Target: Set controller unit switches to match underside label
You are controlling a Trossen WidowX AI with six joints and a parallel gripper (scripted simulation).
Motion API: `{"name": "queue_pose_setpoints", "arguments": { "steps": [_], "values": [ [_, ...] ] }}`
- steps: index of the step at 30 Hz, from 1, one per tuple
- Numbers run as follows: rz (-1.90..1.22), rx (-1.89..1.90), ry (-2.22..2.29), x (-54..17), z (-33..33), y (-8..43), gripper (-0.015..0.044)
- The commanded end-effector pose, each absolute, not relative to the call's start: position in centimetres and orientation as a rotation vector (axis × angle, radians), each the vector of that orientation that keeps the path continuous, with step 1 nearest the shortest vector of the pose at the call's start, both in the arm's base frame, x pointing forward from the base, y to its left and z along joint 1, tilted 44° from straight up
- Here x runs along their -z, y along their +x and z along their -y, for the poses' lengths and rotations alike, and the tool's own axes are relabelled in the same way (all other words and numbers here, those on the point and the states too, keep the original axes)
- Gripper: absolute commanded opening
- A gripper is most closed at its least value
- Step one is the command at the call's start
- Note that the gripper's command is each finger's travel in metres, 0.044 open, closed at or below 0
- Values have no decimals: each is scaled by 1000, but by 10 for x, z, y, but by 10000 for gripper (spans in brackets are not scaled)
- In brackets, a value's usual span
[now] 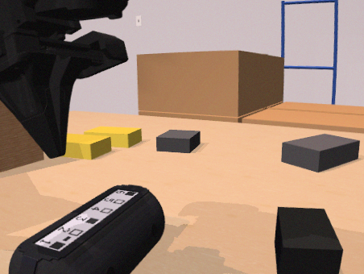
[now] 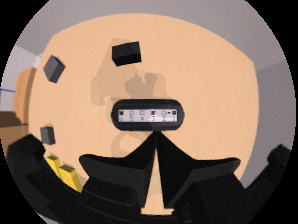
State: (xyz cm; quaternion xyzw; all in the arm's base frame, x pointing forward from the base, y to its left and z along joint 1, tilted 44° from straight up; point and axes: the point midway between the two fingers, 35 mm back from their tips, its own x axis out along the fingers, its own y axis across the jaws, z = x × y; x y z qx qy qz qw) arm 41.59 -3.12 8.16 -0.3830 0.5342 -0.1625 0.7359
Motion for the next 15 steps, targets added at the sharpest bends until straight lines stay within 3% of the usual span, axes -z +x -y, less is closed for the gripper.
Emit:
{"name": "queue_pose_setpoints", "arguments": {
  "steps": [1, 15],
  "values": [
    [-1171, 358, -847, -82, 31, 416, 0],
    [-1049, 813, -188, -93, 46, 442, 367]
  ]
}}
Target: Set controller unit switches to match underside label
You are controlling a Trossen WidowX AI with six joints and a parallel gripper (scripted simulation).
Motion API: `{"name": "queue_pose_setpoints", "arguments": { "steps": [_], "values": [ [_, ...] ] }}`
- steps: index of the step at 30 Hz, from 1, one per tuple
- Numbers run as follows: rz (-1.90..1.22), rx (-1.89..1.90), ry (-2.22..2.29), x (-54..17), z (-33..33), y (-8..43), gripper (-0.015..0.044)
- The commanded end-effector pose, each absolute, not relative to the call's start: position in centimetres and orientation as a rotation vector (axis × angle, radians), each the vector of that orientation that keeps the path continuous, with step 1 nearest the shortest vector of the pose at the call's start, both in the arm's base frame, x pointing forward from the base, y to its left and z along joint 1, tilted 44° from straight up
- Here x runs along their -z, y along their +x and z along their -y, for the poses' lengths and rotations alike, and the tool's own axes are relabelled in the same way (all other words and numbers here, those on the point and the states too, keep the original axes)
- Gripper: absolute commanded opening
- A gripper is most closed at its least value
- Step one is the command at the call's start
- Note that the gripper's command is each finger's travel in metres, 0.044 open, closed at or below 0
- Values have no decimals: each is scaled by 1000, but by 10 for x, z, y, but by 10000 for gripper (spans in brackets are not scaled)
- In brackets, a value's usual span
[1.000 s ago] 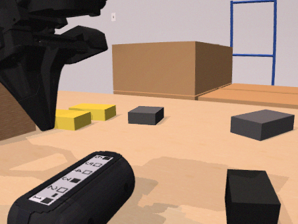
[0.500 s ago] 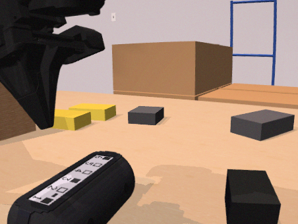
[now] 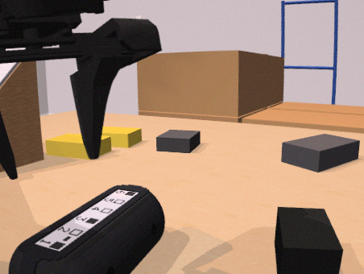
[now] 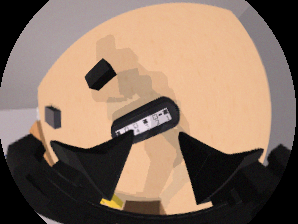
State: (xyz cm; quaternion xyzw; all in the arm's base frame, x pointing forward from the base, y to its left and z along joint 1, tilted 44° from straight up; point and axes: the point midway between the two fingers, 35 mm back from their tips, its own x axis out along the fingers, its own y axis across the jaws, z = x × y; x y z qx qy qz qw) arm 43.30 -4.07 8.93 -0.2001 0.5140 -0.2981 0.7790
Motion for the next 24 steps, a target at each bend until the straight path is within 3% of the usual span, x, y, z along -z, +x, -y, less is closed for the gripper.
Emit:
{"name": "queue_pose_setpoints", "arguments": {
  "steps": [1, 3, 13, 24],
  "values": [
    [-1032, 853, -132, -94, 48, 444, 394],
    [-993, 933, -23, -96, 51, 447, 440],
    [-743, 1302, 466, -104, 66, 457, 440],
    [-737, 1308, 475, -104, 66, 457, 440]
  ]
}}
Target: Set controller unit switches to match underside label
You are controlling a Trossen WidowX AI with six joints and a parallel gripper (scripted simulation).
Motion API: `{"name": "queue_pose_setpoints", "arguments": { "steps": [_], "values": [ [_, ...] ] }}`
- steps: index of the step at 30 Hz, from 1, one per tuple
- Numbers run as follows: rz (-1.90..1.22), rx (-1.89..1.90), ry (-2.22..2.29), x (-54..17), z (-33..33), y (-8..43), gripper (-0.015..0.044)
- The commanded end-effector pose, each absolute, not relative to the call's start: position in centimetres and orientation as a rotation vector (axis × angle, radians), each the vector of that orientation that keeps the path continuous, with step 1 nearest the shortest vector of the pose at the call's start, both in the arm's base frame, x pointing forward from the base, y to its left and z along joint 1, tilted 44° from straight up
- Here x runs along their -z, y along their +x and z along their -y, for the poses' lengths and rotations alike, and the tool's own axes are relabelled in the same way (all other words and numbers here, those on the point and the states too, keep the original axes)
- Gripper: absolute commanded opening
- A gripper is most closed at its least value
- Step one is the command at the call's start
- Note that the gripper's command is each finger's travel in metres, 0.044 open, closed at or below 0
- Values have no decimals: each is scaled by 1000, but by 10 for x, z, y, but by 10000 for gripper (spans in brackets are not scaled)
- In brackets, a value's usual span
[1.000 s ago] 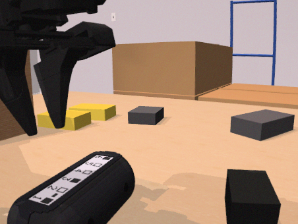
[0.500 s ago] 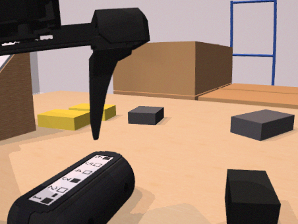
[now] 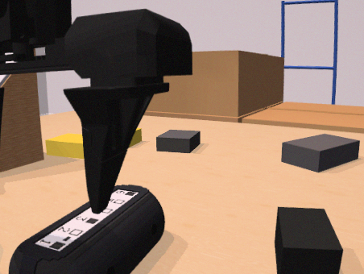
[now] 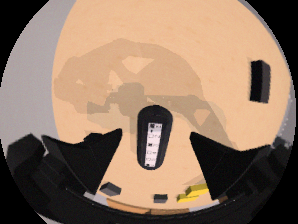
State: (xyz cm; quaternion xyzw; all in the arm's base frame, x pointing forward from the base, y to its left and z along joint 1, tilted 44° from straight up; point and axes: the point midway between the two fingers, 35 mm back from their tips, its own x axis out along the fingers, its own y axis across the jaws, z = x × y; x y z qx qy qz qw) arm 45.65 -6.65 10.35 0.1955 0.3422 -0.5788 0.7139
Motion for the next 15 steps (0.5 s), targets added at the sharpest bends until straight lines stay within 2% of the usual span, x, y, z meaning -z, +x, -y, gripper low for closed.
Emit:
{"name": "queue_pose_setpoints", "arguments": {
  "steps": [1, 15],
  "values": [
    [-737, 1308, 475, -104, 66, 457, 440],
    [-737, 1308, 475, -91, 78, 460, 440]
  ]
}}
